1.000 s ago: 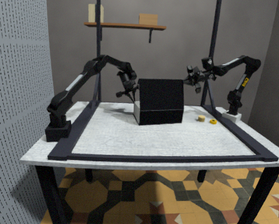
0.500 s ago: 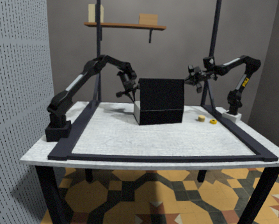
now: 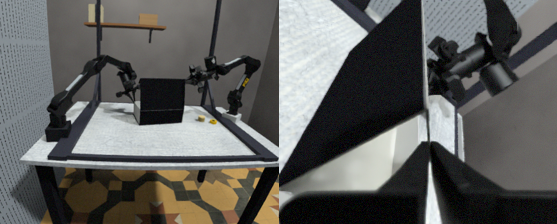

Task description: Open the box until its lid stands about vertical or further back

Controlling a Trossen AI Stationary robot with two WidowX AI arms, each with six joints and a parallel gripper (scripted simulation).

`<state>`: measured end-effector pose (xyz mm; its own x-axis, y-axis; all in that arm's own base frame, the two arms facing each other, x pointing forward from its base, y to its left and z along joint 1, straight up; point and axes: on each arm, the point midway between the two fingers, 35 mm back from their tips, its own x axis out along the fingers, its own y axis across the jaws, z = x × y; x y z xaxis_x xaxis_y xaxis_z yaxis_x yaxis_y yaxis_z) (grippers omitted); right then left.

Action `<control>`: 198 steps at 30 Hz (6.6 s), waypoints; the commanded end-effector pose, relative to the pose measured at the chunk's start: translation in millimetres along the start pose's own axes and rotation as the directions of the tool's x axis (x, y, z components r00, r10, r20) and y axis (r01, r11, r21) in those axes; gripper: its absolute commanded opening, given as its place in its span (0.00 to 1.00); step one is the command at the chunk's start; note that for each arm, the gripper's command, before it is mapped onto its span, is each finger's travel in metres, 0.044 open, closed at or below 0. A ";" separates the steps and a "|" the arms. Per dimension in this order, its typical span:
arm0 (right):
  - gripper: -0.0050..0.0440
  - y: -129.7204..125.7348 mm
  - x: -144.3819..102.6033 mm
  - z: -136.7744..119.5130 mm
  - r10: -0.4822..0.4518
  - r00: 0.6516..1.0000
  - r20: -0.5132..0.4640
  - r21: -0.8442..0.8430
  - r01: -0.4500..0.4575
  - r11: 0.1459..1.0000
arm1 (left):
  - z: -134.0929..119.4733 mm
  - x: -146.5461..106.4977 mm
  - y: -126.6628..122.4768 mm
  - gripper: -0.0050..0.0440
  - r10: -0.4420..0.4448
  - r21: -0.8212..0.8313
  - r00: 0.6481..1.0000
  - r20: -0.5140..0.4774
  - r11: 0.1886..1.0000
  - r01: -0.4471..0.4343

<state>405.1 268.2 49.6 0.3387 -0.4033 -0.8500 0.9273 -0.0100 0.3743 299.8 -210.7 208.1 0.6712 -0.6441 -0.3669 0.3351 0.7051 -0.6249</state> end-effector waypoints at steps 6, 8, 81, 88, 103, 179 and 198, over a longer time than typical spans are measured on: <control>0.14 6.1 -12.0 2.2 0.016 1.000 -0.023 0.015 -0.016 1.000 | 17.5 -9.5 -8.3 0.11 -0.033 0.018 0.999 0.036 0.999 0.032; 0.14 6.1 -12.0 2.2 0.016 1.000 -0.023 0.015 -0.016 1.000 | 19.6 -10.5 -7.2 0.11 -0.033 0.018 0.999 0.037 0.999 0.033; 0.14 6.1 -12.0 2.2 0.016 1.000 -0.023 0.015 -0.016 1.000 | 29.9 -24.5 29.0 0.11 -0.124 -0.220 0.992 0.016 0.967 0.124; 0.14 6.1 -12.0 2.2 0.016 1.000 -0.023 0.015 -0.016 1.000 | 32.2 -24.8 27.4 0.11 -0.125 -0.218 0.992 0.021 0.968 0.127; 0.22 6.1 -12.0 2.2 0.016 1.000 -0.023 0.015 -0.016 1.000 | 32.2 -24.8 27.4 0.11 -0.125 -0.218 0.992 0.021 0.968 0.127; 0.09 -33.7 -6.3 295.1 -0.349 0.859 -0.375 -0.225 0.280 0.933 | 30.3 -65.9 33.3 0.89 -0.122 -0.215 0.992 0.020 0.969 0.123; 0.00 -33.7 -6.3 295.1 -0.349 0.859 -0.375 -0.225 0.280 0.933 | 39.3 -63.5 27.5 1.00 -0.122 -0.217 0.992 0.021 0.968 0.123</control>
<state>323.1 1.4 143.6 -0.0025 -0.0011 -1.0000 0.9965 0.0830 -0.0026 289.6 -137.2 231.7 0.6360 -0.7175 -0.2840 0.2517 0.5409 -0.8026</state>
